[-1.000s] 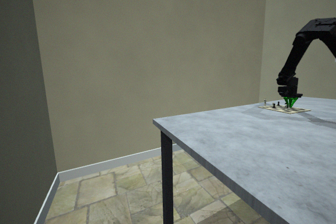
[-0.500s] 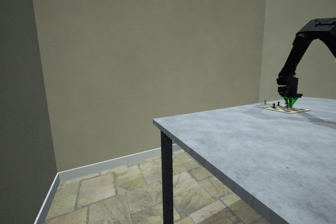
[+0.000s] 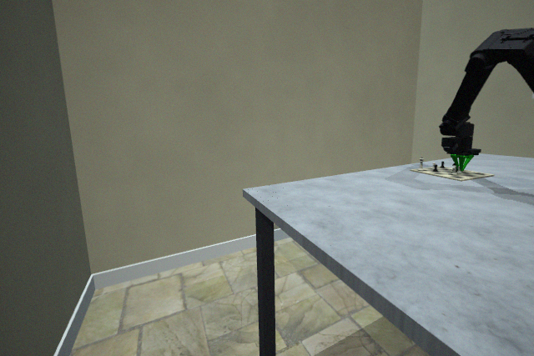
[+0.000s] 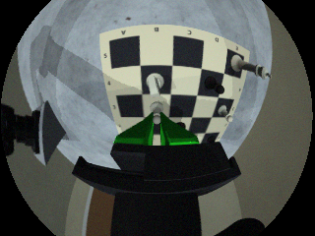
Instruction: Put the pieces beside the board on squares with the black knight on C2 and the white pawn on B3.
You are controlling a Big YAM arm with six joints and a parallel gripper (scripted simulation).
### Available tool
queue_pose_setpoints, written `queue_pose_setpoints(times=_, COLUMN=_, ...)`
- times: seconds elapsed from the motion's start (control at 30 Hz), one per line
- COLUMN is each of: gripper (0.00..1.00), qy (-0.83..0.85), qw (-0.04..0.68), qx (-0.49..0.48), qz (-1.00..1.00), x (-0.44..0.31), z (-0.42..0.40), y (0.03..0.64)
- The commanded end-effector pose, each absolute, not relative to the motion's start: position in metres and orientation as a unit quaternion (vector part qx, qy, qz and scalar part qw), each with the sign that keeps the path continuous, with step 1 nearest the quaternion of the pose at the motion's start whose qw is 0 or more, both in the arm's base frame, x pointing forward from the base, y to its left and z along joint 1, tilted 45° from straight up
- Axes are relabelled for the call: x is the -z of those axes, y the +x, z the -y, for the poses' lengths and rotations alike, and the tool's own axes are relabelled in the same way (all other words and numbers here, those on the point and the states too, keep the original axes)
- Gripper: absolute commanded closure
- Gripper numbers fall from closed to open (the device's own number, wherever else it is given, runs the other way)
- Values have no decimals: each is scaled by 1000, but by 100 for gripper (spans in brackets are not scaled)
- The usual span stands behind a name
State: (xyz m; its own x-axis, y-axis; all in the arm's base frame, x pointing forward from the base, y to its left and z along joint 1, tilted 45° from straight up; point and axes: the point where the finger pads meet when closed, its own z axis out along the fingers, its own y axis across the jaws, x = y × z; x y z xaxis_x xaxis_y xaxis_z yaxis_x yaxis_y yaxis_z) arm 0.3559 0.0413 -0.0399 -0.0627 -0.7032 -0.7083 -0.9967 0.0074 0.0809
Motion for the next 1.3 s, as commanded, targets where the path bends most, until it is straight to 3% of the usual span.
queue_pose_setpoints(times=0.0, gripper=100, qy=-640, qw=257, qx=-287, qz=-665, x=38, z=-36, y=366)
queue_pose_setpoints(times=1.27, gripper=100, qy=-643, qw=258, qx=-286, qz=-662, x=37, z=-36, y=363)
